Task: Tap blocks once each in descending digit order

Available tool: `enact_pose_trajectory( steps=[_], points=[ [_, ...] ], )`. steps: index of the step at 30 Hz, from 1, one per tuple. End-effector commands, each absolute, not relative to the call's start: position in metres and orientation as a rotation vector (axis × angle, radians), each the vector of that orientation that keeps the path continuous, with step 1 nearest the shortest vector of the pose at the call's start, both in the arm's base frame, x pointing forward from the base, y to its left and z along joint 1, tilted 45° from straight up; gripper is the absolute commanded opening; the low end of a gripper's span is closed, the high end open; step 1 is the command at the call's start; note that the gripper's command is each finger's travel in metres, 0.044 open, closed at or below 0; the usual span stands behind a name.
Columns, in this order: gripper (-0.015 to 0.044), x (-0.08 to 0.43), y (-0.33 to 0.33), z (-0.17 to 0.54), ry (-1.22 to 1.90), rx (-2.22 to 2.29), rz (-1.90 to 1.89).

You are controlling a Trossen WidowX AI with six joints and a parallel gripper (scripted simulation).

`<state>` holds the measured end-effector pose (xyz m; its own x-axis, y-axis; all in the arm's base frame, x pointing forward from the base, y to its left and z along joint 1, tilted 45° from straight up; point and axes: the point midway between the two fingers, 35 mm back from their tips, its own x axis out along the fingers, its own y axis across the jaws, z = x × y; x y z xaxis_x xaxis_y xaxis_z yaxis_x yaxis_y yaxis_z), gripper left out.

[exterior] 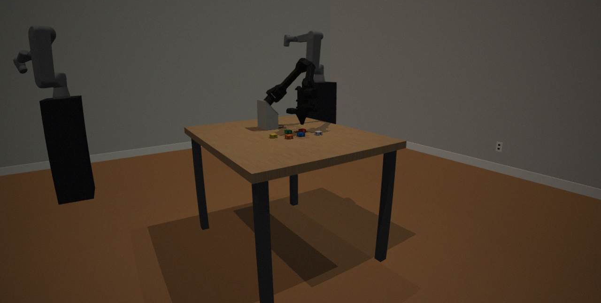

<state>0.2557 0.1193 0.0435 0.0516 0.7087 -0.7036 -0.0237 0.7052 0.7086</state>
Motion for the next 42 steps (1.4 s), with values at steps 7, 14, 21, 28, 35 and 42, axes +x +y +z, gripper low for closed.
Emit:
enact_pose_trajectory(
  steps=[7,14,21,28,35,42],
  points=[
    [0.002,0.255,0.131,0.032,1.426,0.617,0.613],
    [0.002,0.256,0.139,0.024,1.426,0.618,0.614],
    [0.002,0.256,0.143,0.021,1.426,0.619,0.615],
    [0.002,0.254,0.121,0.042,1.426,0.618,0.614],
    [0.0125,0.256,0.124,0.09,1.425,0.617,0.614],
    [0.0309,0.239,0.127,0.162,1.425,0.618,0.614]
  ],
)
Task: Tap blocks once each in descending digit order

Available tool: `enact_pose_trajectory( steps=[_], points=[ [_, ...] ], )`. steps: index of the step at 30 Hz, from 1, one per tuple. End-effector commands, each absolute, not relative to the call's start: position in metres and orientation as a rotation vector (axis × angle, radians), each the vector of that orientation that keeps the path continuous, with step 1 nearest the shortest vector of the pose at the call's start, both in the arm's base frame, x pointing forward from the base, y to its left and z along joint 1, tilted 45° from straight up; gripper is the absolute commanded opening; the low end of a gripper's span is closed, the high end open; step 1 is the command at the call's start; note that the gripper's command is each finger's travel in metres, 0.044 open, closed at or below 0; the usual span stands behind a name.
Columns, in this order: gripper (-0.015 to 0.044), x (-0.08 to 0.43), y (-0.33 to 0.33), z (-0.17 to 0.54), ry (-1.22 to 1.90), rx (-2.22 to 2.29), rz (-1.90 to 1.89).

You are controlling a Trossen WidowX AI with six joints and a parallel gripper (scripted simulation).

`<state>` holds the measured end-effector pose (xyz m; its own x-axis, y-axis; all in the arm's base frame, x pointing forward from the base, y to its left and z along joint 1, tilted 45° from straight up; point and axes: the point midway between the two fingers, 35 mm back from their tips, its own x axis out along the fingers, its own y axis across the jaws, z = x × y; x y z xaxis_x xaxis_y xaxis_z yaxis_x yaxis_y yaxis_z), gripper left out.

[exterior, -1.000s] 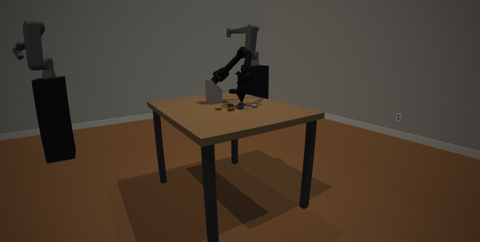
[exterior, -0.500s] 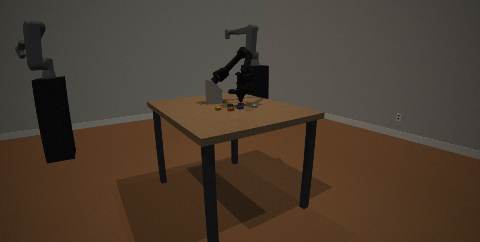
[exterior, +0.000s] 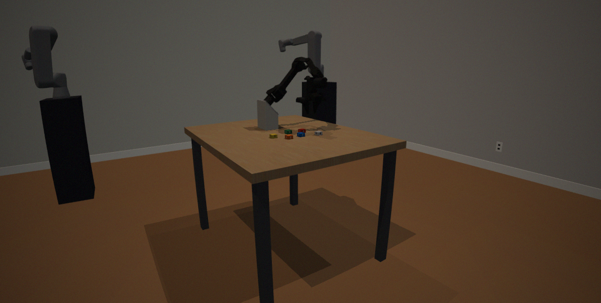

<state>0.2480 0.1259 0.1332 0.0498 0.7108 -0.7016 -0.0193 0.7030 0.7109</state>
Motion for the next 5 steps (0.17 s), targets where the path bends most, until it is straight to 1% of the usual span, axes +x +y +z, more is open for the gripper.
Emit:
enact_pose_trajectory(
  steps=[1,3,4,5],
  points=[
    [0.0335,0.2393,0.1269,0.1624,1.425,0.618,0.614],
    [0.0388,0.2393,0.1269,0.1624,1.425,0.618,0.614],
    [0.04,0.2393,0.1269,0.1624,1.425,0.618,0.614],
    [0.04,0.2393,0.1269,0.1624,1.425,0.618,0.614]
  ],
)
